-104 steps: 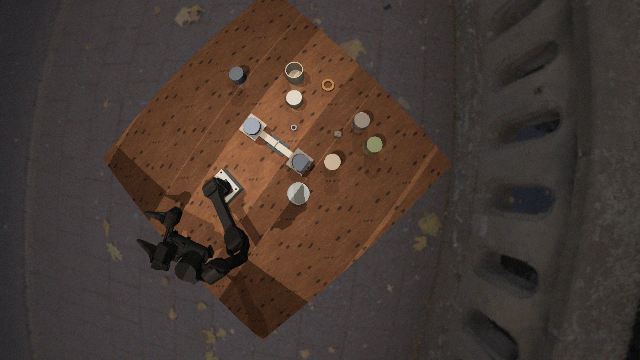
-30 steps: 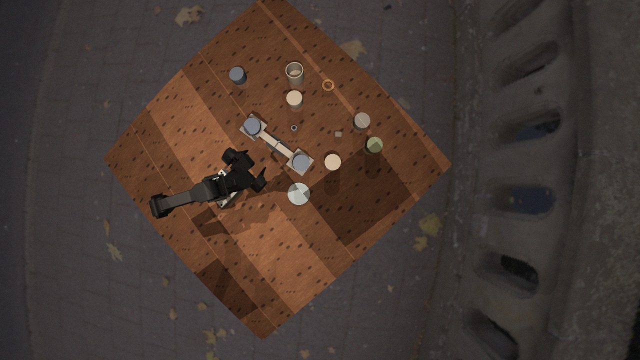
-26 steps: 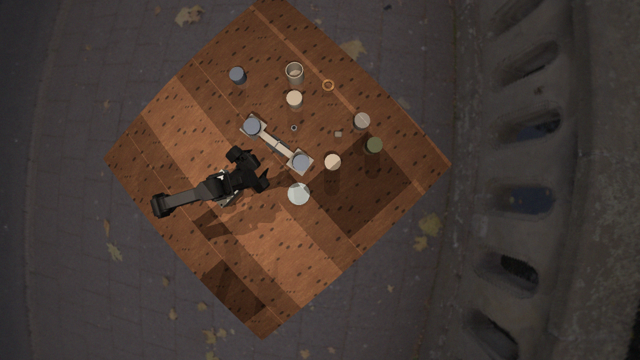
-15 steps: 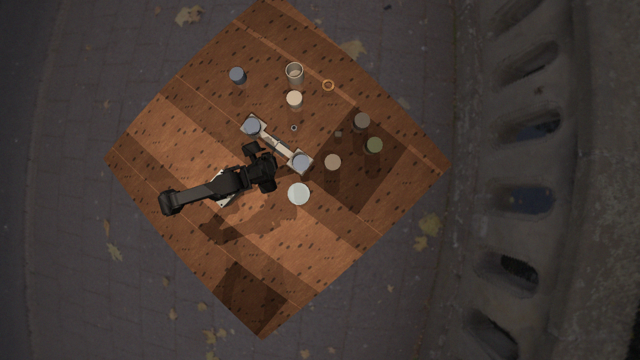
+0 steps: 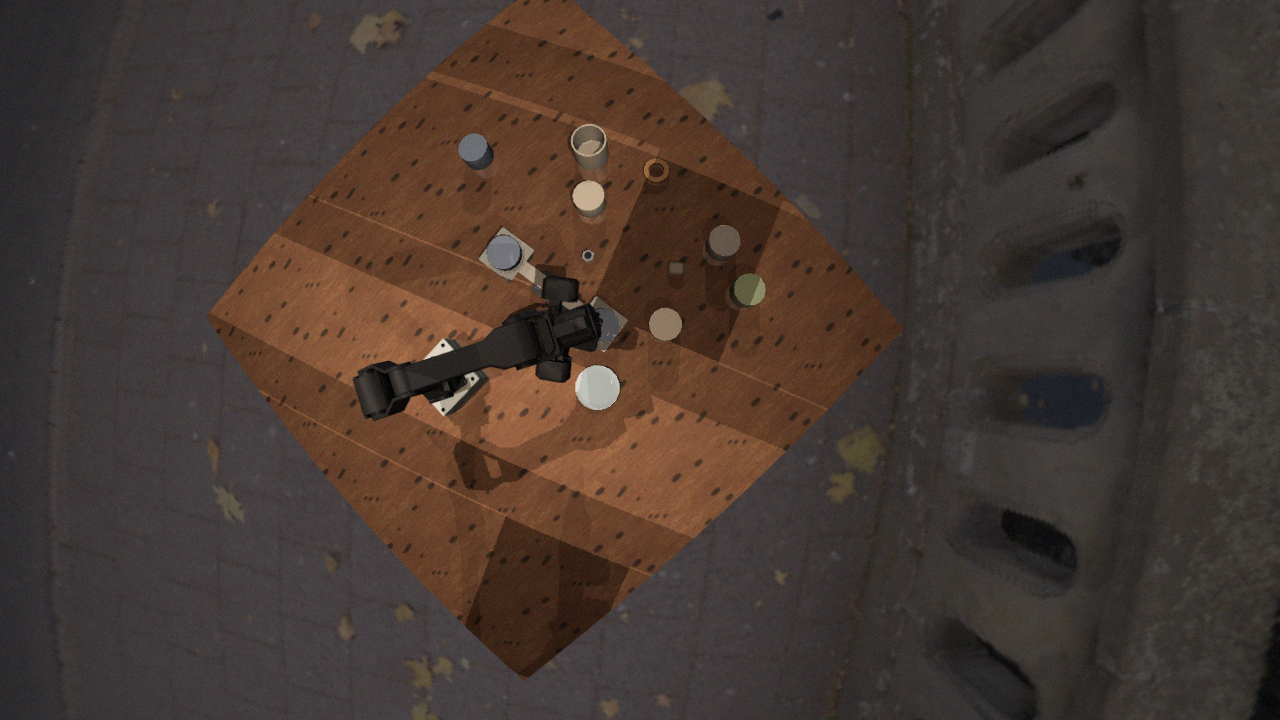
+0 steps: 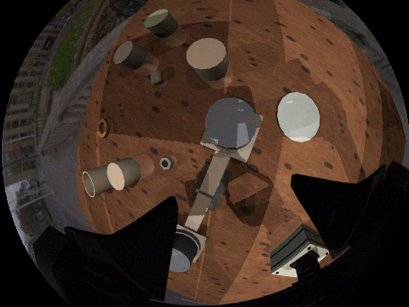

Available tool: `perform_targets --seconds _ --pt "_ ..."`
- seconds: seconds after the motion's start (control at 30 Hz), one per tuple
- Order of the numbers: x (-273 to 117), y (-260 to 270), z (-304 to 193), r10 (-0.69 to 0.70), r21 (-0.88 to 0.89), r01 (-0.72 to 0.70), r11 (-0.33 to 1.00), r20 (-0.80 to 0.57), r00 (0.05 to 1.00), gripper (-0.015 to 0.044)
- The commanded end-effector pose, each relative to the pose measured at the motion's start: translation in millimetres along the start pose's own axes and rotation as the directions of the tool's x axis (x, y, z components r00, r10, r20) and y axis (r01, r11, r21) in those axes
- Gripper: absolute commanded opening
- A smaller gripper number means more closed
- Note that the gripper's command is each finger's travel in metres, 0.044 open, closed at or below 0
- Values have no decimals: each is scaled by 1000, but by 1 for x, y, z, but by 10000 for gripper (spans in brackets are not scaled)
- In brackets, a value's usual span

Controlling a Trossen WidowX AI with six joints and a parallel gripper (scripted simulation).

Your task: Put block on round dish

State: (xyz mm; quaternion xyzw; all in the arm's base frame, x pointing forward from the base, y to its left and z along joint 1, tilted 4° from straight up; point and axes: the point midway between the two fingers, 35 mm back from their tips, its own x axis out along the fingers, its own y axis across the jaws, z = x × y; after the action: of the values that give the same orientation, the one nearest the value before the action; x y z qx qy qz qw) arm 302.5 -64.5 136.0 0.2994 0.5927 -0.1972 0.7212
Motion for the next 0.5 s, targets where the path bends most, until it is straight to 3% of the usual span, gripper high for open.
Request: perform_targets --seconds 0.0,0.47 --pt "16 0 12 -59 117 62 991 -35 998 440" --pt "76 0 45 -236 456 270 848 -132 963 440"
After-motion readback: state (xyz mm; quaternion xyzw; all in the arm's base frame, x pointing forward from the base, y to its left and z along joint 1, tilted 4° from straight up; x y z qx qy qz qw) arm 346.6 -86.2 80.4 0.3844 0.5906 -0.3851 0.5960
